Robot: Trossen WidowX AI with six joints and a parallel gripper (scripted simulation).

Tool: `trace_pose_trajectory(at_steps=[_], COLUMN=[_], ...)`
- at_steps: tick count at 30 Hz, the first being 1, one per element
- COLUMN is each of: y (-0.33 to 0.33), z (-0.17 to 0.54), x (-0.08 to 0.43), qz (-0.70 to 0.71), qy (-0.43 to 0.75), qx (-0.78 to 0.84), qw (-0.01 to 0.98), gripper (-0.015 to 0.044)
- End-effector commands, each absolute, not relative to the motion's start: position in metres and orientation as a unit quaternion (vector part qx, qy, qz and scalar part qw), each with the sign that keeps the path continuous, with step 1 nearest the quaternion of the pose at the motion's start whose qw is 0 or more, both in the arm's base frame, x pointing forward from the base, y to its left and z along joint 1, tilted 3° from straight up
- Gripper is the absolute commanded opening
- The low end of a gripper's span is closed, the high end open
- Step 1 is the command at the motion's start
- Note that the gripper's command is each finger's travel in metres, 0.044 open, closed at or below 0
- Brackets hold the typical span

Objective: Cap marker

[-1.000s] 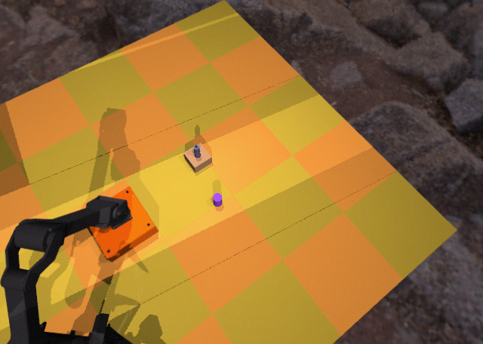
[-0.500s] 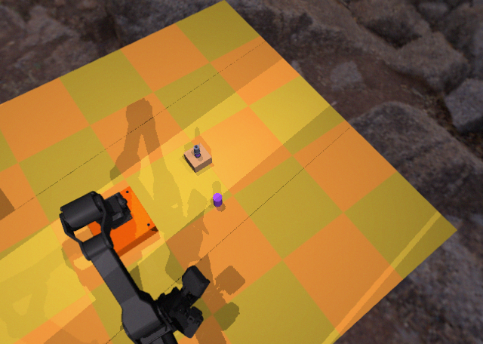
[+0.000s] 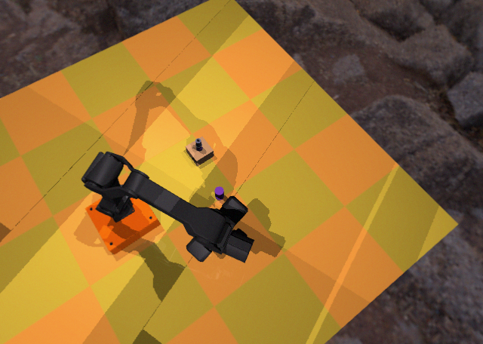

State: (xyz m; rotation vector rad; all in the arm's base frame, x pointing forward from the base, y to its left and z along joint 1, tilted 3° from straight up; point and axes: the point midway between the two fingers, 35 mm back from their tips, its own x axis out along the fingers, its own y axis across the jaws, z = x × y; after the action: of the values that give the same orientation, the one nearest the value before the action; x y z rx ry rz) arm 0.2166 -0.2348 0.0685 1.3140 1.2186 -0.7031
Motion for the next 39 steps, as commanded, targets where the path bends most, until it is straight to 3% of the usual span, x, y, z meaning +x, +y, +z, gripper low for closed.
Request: trace_pose_trajectory(at_steps=[1, 10, 39], y=[-0.194, -0.116, -0.114], z=[0.072, 0.085, 0.028], x=[0.242, 0.286, 0.287], qz=[-0.345, -0.437, -0.438], qy=[0.558, 0.564, 0.563], qx=[0.520, 0.439, 0.438], qw=[0.547, 0.546, 0.546], gripper=[0.0248, 0.0248, 0.0248])
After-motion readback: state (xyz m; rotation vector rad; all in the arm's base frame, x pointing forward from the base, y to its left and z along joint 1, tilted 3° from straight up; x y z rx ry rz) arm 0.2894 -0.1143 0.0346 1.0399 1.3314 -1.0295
